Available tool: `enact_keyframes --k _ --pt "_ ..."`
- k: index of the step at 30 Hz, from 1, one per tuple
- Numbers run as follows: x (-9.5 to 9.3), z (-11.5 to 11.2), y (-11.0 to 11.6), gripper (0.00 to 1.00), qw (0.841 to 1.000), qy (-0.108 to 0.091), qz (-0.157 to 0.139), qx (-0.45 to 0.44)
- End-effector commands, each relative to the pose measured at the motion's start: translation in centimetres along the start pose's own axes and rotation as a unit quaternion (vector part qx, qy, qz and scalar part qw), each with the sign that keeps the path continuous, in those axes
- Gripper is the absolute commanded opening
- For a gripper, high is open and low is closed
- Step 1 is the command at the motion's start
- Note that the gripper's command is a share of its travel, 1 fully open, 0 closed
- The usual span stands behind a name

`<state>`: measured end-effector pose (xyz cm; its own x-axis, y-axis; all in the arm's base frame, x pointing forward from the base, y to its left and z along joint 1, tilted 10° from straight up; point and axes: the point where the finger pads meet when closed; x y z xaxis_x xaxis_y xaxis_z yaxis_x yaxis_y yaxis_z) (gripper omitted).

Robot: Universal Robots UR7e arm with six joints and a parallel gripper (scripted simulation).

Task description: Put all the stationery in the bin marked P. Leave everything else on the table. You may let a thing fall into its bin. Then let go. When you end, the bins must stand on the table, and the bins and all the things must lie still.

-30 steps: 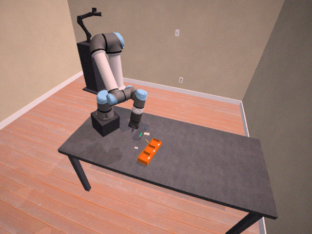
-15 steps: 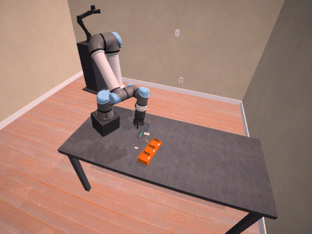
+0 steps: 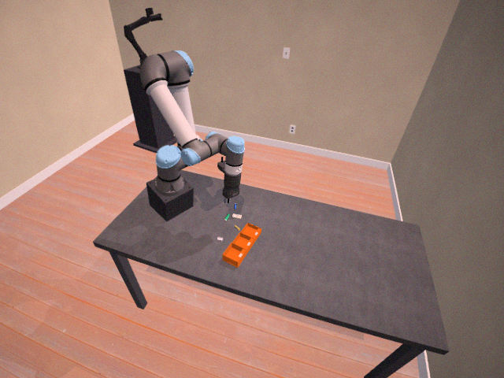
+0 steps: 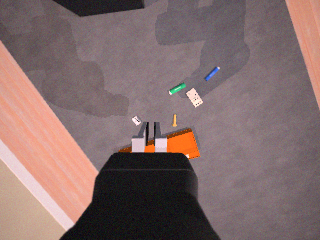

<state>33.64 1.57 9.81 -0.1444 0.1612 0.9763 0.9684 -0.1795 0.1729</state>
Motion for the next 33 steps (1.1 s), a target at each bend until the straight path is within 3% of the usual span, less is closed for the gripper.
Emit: enact_keyframes --k 1,4,8,15,26,33 --pt "0.5 1.4 0.0 0.31 0.997 0.017 -0.003 0.076" --pt "0.5 1.5 0.0 0.31 0.996 0.019 -0.004 0.092" --pt "1.0 3.3 0.0 0.31 0.984 0.035 -0.010 0.174" --pt "1.4 4.4 -0.1 0.31 0.961 0.053 -0.018 0.272" --pt "1.4 4.4 -0.1 0.31 0.961 0.053 -0.018 0.272" --pt "-1.9 1.2 3.5 0.31 0.915 0.049 -0.025 0.399"
Point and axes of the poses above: the point where the finger pads meet when closed, its own x axis back along the fingers, its own z axis across the jaws, y = z × x, and after that the axes turned 12 degrees about x, right-handed
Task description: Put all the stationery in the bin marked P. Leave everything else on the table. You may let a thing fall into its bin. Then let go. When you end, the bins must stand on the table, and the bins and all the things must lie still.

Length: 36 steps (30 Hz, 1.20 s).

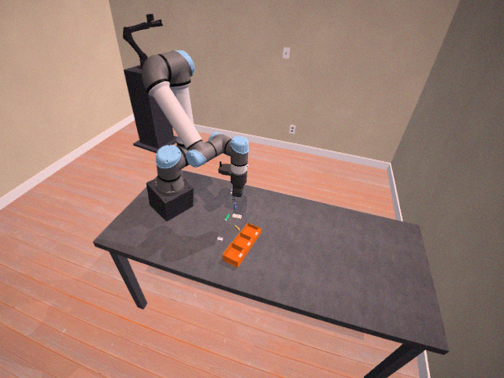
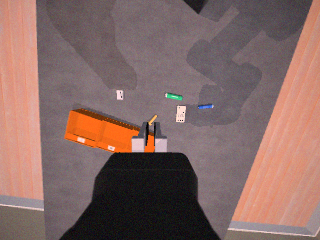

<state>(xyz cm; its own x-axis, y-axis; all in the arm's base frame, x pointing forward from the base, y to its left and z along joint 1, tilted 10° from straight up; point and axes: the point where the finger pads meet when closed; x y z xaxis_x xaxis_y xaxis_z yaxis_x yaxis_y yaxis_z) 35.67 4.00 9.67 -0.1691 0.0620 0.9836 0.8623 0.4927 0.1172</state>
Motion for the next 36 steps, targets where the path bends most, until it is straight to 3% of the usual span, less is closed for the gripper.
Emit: enact_keyframes --k 1,3,5,13,20,22,23,27,36 --pt "-2.1 -3.4 0.4 0.31 0.997 0.001 -0.003 0.078" --pt "-3.0 -4.8 0.6 0.31 0.994 0.001 -0.002 0.108" --pt "-3.0 -4.8 0.6 0.31 0.994 0.001 -0.002 0.108" --pt "-6.4 -10.5 1.1 0.31 0.969 -0.001 0.002 0.248" --pt "-9.4 -15.5 1.6 0.31 0.937 -0.001 0.005 0.348" --pt "-9.4 -15.5 1.6 0.31 0.937 -0.001 0.005 0.348" --pt "-9.8 -16.2 1.6 0.31 0.921 -0.001 0.005 0.389" --pt "-11.4 -19.0 1.9 0.31 0.899 -0.001 0.006 0.437" --pt "-11.5 -19.0 1.9 0.31 0.830 -0.001 0.007 0.557"
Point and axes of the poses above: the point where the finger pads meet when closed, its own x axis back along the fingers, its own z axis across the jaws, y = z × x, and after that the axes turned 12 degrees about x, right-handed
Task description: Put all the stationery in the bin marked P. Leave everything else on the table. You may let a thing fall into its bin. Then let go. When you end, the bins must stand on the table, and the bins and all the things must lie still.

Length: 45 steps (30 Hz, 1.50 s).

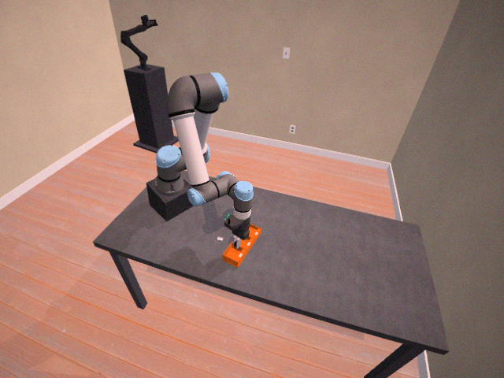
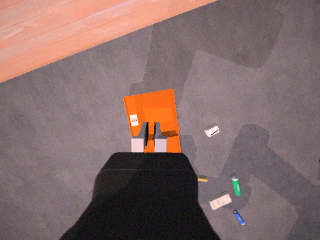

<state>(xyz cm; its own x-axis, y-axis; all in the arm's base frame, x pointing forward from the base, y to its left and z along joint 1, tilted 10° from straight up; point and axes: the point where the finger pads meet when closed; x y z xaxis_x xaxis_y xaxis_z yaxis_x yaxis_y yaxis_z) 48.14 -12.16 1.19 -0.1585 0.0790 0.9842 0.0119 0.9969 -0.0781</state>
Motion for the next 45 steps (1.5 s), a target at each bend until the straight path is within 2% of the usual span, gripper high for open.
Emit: enact_keyframes --k 1,3,4,8,18,20,21,23,27,35,37,38,40,45 --pt "0.00 -0.12 -0.08 0.31 0.997 -0.003 -0.002 0.078" --pt "0.00 -0.12 -0.08 0.31 0.997 -0.003 -0.002 0.078" --pt "0.00 -0.13 -0.08 0.31 0.992 -0.003 -0.001 0.123" --pt "0.00 -0.12 -0.08 0.31 0.984 -0.003 -0.001 0.177" --pt "0.00 -0.12 -0.08 0.31 0.945 -0.003 0.001 0.327" --pt "0.00 -0.12 -0.08 0.31 0.945 -0.003 0.001 0.327" --pt "0.00 -0.12 -0.09 0.31 0.930 -0.003 0.002 0.369" --pt "0.00 -0.12 -0.08 0.31 0.921 -0.003 0.002 0.389" --pt "0.00 -0.12 -0.09 0.31 0.895 -0.003 0.003 0.447" --pt "0.00 -0.12 -0.08 0.31 0.832 -0.003 0.003 0.554" --pt "0.00 -0.12 -0.08 0.31 0.832 -0.003 0.003 0.554" --pt "0.00 -0.12 -0.09 0.31 0.807 -0.004 0.003 0.590" --pt "0.00 -0.12 -0.09 0.31 0.794 -0.004 0.003 0.608" --pt "0.00 -0.12 -0.09 0.31 0.744 -0.006 0.001 0.669"
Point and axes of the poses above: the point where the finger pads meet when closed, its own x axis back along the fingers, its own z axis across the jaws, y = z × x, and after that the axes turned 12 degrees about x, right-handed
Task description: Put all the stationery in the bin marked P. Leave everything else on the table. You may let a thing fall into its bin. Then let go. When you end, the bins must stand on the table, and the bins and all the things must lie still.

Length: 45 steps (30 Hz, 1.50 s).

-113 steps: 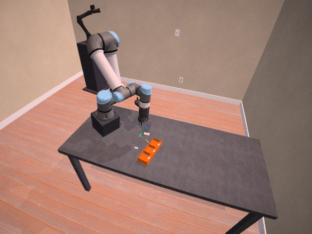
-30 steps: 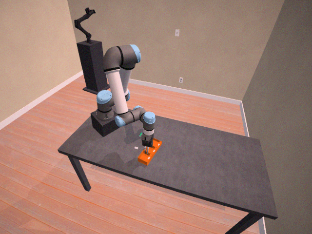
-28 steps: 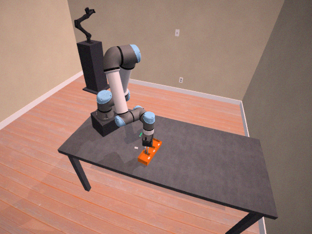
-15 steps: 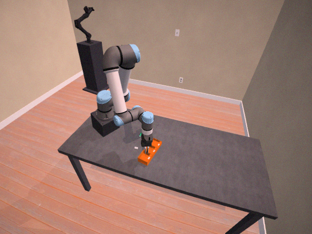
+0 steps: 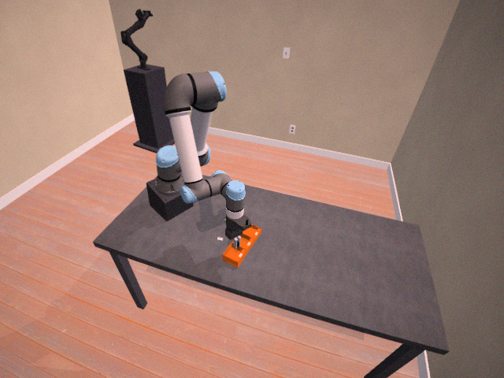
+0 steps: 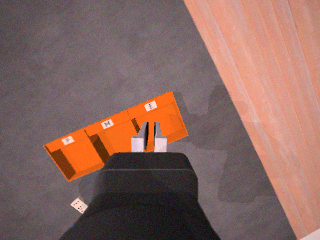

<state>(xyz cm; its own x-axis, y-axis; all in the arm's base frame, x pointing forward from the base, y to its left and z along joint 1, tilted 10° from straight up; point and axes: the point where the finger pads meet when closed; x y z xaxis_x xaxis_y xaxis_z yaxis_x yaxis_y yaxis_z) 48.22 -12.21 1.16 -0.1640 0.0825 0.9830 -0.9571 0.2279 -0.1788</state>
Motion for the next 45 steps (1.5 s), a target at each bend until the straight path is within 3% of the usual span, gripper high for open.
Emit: enact_keyframes --k 1,10,13,37,45 --pt "0.0 0.0 -0.1 0.31 0.997 -0.006 0.002 0.078" --pt "0.0 0.0 -0.1 0.31 0.980 -0.015 0.004 0.199" --pt "0.0 0.0 -0.1 0.31 0.980 -0.015 0.004 0.199" --pt "-5.8 -0.1 -0.1 0.31 0.980 -0.015 0.004 0.199" --pt "-5.9 -0.2 -0.1 0.31 0.980 -0.015 0.004 0.199"
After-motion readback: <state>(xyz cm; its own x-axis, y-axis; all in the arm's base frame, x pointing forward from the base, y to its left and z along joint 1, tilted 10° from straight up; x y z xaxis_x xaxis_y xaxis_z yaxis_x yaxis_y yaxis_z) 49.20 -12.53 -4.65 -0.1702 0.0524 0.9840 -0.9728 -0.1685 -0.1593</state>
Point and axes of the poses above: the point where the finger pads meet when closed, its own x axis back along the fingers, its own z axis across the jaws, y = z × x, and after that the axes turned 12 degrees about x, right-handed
